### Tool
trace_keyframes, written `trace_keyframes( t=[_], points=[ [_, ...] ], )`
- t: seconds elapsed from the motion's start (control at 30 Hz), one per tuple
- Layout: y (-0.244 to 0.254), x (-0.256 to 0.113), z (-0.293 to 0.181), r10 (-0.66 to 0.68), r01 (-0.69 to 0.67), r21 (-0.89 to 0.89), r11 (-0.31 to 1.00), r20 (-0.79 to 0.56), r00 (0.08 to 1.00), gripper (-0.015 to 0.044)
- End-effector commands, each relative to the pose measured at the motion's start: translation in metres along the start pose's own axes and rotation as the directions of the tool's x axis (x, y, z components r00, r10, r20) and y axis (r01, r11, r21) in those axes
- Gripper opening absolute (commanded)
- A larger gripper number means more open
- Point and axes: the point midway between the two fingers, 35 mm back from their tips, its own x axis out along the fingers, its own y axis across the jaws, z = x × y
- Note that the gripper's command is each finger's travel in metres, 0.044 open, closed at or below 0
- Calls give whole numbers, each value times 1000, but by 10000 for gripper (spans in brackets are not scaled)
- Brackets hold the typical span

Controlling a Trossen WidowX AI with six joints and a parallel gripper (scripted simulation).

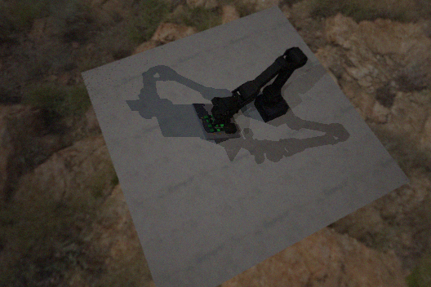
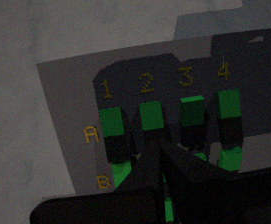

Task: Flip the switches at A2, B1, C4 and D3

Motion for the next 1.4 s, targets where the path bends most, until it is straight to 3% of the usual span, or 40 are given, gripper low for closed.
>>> trace_keyframes(
  t=[0.0,1.37],
  points=[
    [1,1,-1,5,-5,-4,1000,-2,1000,0],
    [1,4,-1,5,-5,-4,1000,-2,1000,0]
  ],
)
